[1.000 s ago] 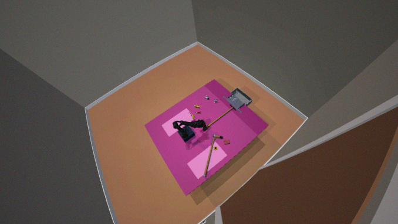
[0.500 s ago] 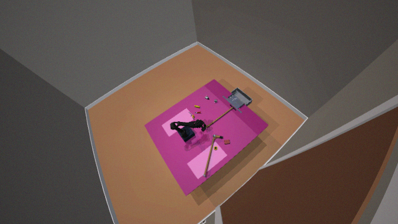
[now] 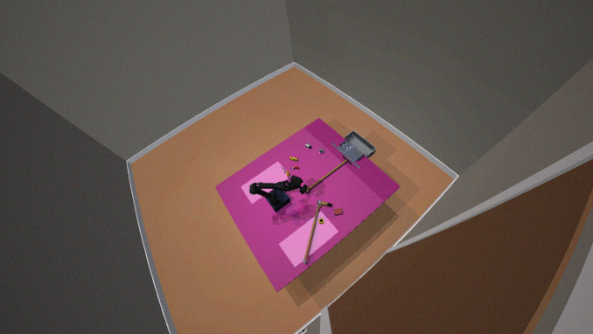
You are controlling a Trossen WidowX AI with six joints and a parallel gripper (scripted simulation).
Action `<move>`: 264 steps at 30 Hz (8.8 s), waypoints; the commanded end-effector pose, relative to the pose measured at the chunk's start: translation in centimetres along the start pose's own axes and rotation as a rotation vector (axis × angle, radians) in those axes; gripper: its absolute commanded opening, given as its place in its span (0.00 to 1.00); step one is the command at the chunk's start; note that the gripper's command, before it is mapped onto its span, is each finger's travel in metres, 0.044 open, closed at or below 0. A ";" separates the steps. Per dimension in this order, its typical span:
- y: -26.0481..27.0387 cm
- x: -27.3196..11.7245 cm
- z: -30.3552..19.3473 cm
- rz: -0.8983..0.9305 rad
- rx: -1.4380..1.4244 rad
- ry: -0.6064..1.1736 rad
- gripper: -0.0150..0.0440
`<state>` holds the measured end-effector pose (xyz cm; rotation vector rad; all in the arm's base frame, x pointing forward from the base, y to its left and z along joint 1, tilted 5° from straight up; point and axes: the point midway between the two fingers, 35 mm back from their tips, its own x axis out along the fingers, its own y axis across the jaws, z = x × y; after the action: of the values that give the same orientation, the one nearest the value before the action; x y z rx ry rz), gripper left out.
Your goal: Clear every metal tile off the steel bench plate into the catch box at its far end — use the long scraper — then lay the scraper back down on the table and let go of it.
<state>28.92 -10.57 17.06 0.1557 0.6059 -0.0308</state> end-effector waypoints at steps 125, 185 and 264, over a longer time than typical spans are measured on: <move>1.0 1.7 -5.0 -0.032 -0.056 0.297 1.00; 0.5 10.7 -10.2 -0.031 -0.056 0.295 1.00; 6.4 11.1 -10.7 -0.023 -0.059 0.303 0.25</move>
<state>32.51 -2.96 2.80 0.0979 0.9137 -0.0164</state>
